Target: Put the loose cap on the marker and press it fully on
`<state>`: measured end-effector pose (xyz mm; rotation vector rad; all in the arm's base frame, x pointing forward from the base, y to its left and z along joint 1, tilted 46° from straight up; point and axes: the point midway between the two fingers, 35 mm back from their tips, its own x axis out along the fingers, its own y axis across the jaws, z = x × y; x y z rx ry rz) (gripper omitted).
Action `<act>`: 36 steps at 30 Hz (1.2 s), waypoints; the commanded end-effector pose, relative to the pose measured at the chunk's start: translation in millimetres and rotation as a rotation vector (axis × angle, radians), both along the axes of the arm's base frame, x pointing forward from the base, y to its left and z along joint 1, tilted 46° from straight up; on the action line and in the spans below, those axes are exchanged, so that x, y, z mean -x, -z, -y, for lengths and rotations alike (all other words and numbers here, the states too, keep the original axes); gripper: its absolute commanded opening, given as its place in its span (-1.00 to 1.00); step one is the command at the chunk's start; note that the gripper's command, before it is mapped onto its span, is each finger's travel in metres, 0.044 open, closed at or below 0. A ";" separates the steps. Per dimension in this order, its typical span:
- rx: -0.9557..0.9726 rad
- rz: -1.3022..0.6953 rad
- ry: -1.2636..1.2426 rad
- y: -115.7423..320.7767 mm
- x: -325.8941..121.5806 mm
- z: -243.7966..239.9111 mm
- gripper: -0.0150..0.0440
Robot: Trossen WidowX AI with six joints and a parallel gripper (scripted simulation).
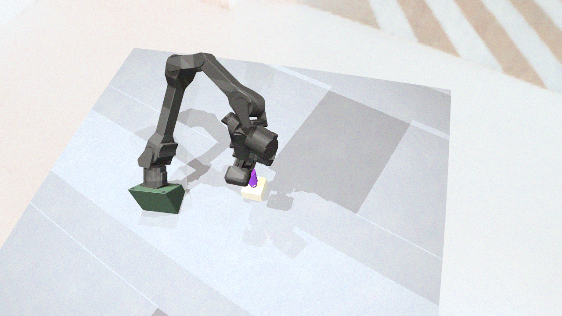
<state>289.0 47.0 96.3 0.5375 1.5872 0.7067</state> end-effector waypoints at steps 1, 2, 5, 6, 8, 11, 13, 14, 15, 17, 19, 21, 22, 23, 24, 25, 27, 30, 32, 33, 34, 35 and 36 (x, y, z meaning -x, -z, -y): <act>-0.003 -0.008 0.003 5.6 2.5 -6.0 -0.49; -0.003 -0.008 0.003 6.6 2.7 -7.0 -0.49; -0.004 -0.008 0.003 9.7 3.1 -10.0 -0.49; -0.004 -0.008 0.003 10.3 2.9 -10.5 -0.49; 0.000 0.003 0.004 6.4 0.4 -5.8 -0.49; 0.000 0.003 0.004 6.4 0.4 -5.8 -0.49; 0.000 0.003 0.004 6.4 0.4 -5.8 -0.49; 0.001 0.004 0.007 4.4 -0.4 -3.7 -0.49; 0.005 0.007 0.018 -1.6 -2.5 2.5 -0.49; 0.017 0.018 0.056 -24.2 -7.9 25.6 -0.49; 0.029 0.027 0.094 -47.4 -9.2 48.5 -0.49; 0.033 0.029 0.108 -55.9 -8.8 56.6 -0.49; 0.033 0.029 0.108 -55.9 -8.8 56.6 -0.49; 0.033 0.029 0.108 -55.9 -8.8 56.6 -0.49; 0.033 0.029 0.108 -55.9 -8.8 56.6 -0.49; 0.033 0.029 0.108 -55.9 -8.8 56.6 -0.49; 0.033 0.029 0.108 -55.9 -8.8 56.6 -0.31; 0.033 0.029 0.108 -55.9 -8.8 56.6 -0.05; 0.033 0.029 0.108 -55.9 -8.8 56.6 0.13; 0.033 0.029 0.108 -55.9 -8.8 56.6 0.22; 0.033 0.029 0.108 -55.9 -8.8 56.6 0.31; 0.033 0.029 0.108 -55.9 -8.8 56.6 0.40; 0.033 0.029 0.108 -55.9 -8.8 56.6 0.49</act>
